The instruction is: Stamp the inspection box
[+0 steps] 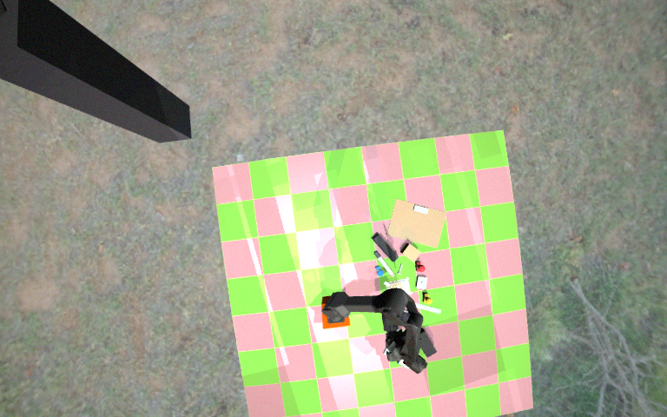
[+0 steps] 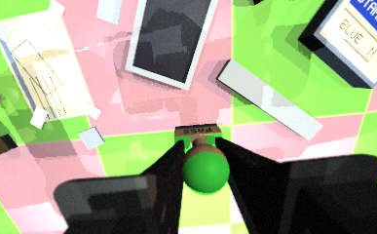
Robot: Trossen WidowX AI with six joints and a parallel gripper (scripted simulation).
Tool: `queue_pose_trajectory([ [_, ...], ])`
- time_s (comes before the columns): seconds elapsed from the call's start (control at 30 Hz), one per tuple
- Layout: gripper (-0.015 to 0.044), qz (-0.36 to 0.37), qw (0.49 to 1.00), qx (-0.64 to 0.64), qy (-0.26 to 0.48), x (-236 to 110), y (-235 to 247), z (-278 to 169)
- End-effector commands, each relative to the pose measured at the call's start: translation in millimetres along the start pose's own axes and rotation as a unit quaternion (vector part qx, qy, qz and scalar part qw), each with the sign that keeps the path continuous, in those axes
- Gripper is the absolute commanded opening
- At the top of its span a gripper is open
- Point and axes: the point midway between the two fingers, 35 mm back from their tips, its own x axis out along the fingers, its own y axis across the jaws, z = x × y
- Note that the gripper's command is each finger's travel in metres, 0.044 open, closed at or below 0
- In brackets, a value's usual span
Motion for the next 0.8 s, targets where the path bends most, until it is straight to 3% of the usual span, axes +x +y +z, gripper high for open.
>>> queue_pose_trajectory([
  [0.0, 0.0000, -0.003, 1.000, -0.003, 0.001, -2, -1, 0],
  [0.77, 0.0000, -0.004, 1.000, -0.003, 0.001, -14, -1, 0],
])
